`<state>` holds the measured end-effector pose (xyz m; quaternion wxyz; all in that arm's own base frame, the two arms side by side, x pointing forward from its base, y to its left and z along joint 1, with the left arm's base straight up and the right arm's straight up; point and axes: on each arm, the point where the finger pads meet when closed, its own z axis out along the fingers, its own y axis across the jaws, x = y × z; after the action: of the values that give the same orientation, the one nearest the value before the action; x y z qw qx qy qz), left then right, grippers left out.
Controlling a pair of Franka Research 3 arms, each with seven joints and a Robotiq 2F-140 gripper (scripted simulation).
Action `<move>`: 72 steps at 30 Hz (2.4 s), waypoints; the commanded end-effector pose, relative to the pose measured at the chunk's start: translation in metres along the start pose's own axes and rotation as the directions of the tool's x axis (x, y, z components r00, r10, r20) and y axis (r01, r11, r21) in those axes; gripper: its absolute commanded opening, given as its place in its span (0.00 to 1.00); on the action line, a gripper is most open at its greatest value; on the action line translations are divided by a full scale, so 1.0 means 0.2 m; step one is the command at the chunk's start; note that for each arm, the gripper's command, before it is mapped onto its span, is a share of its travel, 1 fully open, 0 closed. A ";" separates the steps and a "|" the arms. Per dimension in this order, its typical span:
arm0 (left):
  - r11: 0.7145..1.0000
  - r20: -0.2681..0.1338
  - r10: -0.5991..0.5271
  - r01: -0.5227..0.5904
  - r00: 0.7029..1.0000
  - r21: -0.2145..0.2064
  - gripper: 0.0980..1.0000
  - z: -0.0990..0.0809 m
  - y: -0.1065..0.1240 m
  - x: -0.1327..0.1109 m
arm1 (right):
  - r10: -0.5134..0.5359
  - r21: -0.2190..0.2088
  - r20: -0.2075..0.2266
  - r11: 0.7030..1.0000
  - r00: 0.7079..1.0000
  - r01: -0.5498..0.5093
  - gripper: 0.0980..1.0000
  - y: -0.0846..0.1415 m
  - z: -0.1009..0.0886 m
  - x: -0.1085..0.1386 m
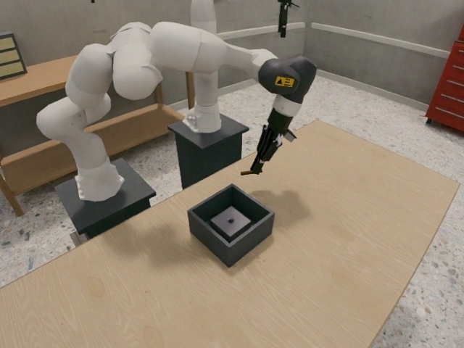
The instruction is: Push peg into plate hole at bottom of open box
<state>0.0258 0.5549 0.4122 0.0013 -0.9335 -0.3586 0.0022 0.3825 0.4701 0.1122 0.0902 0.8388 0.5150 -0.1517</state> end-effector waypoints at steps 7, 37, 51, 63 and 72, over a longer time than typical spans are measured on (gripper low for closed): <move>1.000 -0.003 -0.005 0.005 1.000 -0.004 1.00 0.00 0.00 0.00 | 0.006 -0.003 -0.006 1.000 1.000 -0.006 0.00 0.01 0.00 0.01; 1.000 -0.003 -0.005 0.005 1.000 -0.004 1.00 0.00 0.00 0.00 | 0.463 0.167 0.034 0.871 0.886 -0.462 0.00 0.01 0.00 0.01; 1.000 -0.003 -0.005 0.005 1.000 -0.004 1.00 0.00 0.00 0.00 | 0.774 0.284 0.133 0.568 0.619 -0.772 0.00 0.00 0.00 0.01; 1.000 -0.003 -0.005 0.005 1.000 -0.004 1.00 0.00 0.00 0.00 | 0.878 0.322 0.198 0.362 0.436 -0.875 0.00 0.00 0.00 0.01; 1.000 -0.003 -0.005 0.005 1.000 -0.004 1.00 0.00 0.00 0.00 | 0.896 0.329 0.217 0.306 0.387 -0.893 0.00 0.01 0.00 0.01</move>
<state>0.0258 0.5549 0.4122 0.0013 -0.9335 -0.3586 0.0022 0.3819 0.4649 0.1116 -0.0094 0.9830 -0.0382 -0.1791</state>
